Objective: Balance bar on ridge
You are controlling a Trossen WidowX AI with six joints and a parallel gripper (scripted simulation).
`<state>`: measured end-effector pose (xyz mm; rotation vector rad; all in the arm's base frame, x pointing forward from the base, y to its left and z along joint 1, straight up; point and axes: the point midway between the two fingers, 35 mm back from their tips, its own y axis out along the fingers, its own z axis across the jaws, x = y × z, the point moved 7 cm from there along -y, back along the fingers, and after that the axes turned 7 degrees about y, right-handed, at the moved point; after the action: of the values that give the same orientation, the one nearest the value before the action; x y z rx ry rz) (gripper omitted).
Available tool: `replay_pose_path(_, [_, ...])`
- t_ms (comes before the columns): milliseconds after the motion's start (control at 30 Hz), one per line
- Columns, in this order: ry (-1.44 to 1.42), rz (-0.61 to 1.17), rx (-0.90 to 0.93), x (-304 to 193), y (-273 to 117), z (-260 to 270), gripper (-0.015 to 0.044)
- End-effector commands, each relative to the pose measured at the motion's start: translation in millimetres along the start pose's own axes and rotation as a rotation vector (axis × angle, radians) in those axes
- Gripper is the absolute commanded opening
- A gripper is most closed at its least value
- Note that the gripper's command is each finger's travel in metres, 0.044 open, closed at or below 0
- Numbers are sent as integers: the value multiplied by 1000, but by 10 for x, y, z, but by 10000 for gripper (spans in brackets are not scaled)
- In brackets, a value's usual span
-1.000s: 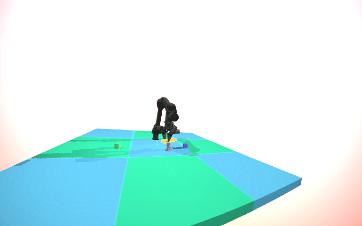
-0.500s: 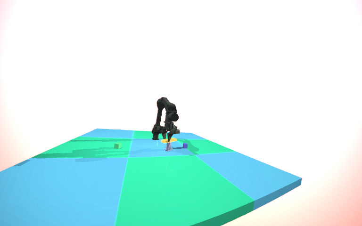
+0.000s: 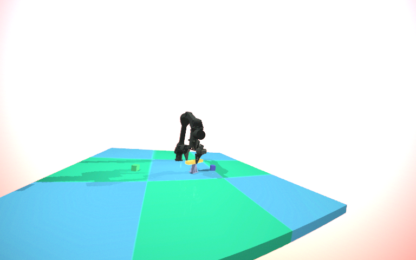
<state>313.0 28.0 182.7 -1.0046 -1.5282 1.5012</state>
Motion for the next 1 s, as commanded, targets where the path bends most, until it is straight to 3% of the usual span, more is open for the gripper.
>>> replay_pose_path(0, [0,2,-6,-14,-255,-41,440])
replay_pose_path(233, [0,2,-6,-2,-963,-3,440])
replay_pose_path(967, [0,2,-6,-1,-980,0,440])
